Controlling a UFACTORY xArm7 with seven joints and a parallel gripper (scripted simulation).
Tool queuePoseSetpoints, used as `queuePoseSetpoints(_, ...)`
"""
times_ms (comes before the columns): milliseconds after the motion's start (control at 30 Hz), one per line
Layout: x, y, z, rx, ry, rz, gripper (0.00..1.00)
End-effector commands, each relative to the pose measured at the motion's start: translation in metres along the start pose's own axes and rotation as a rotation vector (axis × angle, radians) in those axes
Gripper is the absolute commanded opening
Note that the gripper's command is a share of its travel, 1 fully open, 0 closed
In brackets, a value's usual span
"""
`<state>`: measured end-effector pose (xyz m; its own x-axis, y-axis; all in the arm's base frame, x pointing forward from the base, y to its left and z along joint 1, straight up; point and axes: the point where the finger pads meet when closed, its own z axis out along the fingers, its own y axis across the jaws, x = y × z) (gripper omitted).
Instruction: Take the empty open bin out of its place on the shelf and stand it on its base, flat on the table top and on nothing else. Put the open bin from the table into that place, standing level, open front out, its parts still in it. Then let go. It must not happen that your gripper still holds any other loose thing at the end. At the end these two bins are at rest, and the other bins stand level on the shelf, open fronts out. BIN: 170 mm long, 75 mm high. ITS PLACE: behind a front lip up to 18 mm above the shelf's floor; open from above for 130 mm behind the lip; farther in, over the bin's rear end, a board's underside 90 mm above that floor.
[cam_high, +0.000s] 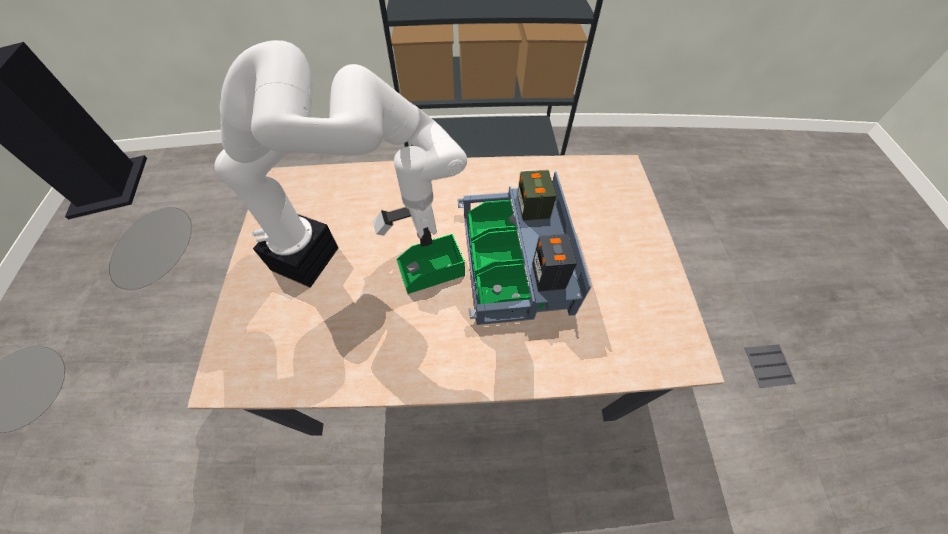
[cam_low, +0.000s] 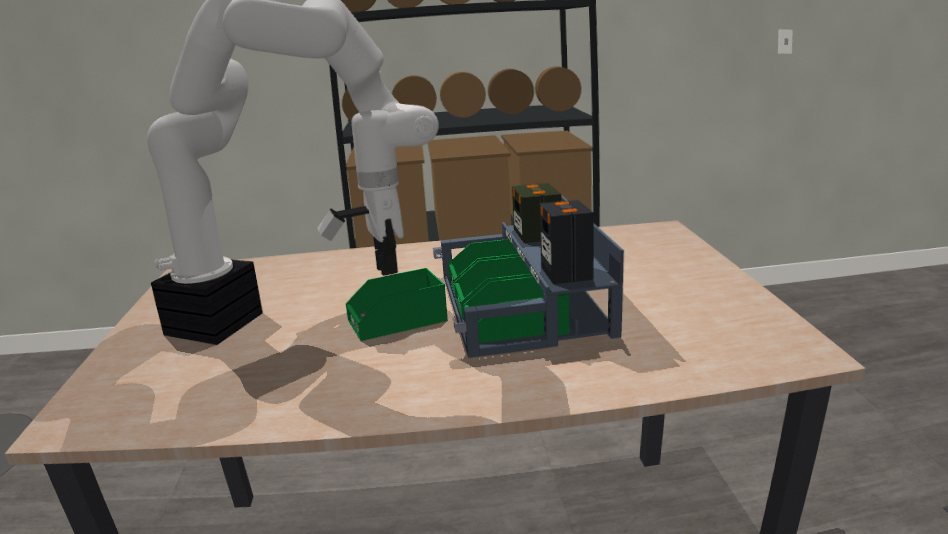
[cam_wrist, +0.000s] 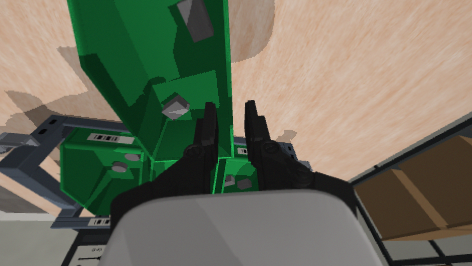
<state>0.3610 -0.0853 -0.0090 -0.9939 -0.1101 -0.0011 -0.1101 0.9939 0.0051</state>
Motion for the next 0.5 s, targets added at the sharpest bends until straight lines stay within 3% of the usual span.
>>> queuePoseSetpoints(0,-0.0011,-0.0003,-0.0005,0.001,-0.003,0.000,0.26)
queuePoseSetpoints(467,-0.0011,-0.0003,0.0093,0.001,-0.003,0.000,0.26)
